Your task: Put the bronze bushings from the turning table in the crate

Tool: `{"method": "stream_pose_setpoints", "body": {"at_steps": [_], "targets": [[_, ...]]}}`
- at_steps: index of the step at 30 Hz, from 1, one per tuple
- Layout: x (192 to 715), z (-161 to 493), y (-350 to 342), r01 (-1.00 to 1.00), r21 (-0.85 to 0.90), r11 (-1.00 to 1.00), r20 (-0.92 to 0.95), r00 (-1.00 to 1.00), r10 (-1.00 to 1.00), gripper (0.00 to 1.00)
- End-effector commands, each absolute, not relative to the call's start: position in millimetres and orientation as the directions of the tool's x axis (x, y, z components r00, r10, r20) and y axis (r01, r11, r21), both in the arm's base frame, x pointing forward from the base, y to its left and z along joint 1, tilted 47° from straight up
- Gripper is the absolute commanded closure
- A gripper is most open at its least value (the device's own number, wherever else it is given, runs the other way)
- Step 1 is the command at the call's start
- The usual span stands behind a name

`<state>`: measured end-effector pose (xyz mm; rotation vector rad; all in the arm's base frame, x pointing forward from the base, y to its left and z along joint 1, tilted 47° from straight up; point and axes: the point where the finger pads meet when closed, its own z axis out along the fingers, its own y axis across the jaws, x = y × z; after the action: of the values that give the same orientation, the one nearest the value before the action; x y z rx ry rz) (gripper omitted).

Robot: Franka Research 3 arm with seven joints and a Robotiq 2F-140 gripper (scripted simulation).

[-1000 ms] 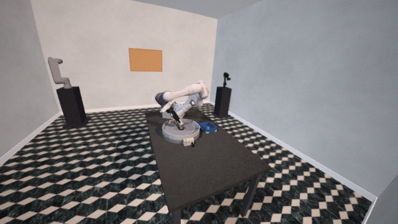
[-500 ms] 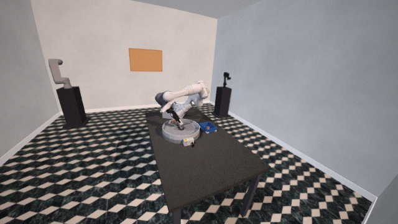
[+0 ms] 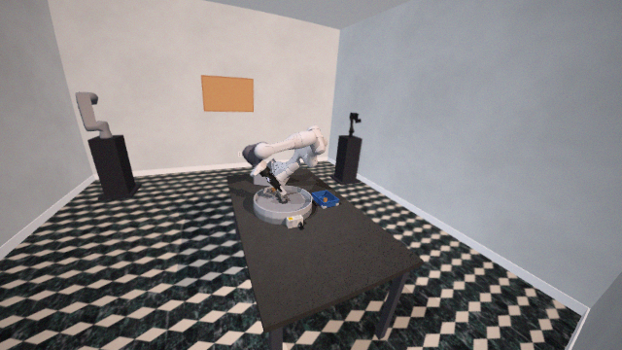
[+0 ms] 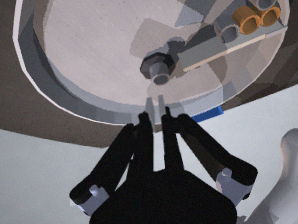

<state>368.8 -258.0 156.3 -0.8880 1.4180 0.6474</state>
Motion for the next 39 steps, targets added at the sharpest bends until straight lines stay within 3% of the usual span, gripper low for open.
{"method": "stream_pose_setpoints", "body": {"at_steps": [1, 39], "targets": [[367.9, 157.4, -259.0, -0.831, -0.13, 0.541, -0.989, 0.074, -0.124, 0.93], [366.1, 159.9, -261.1, -0.831, -0.13, 0.541, -0.99, 0.074, -0.124, 0.93]]}}
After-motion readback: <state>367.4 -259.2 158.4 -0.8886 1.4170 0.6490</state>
